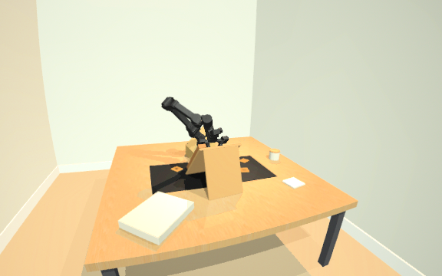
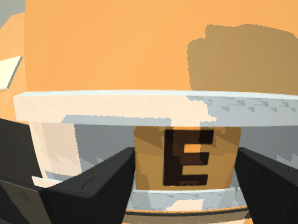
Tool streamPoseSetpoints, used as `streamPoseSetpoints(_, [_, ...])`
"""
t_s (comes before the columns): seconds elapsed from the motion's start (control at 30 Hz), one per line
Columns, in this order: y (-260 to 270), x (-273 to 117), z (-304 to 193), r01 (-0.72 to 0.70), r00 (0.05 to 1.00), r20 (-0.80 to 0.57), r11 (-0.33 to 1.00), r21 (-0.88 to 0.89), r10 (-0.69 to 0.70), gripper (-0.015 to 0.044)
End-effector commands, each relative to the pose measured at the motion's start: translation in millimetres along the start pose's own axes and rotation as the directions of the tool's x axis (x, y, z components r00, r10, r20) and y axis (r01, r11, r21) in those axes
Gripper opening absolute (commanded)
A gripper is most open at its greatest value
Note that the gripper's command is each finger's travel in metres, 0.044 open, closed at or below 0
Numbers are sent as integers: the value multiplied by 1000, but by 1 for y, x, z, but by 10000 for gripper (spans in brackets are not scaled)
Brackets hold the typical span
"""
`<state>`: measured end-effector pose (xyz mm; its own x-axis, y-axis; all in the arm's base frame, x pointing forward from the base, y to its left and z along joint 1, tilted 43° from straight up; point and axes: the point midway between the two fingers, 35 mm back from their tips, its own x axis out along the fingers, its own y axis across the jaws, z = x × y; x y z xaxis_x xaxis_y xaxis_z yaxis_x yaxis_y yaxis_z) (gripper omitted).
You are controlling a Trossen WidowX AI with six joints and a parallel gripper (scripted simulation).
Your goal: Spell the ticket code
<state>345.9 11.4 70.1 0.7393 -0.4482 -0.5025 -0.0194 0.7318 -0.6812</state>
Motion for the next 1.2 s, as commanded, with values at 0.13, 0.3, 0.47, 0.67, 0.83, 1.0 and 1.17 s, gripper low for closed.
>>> streamPoseSetpoints(0.13, [-7,-1,1,-1,1000,5,1000,-1,1,0])
streamPoseSetpoints(0.3, [-11,-1,1,-1,1000,5,1000,-1,1,0])
streamPoseSetpoints(0.47, [-14,-1,1,-1,1000,5,1000,-1,1,0])
streamPoseSetpoints(0.67, [-19,-1,2,-1,1000,5,1000,-2,1,0])
streamPoseSetpoints(0.83, [-22,-1,2,0,1000,5,1000,-2,0,0])
streamPoseSetpoints(1.0, [-26,-1,2,0,1000,5,1000,-2,0,0])
streamPoseSetpoints(1.17, [-30,-1,2,0,1000,5,1000,-2,0,0])
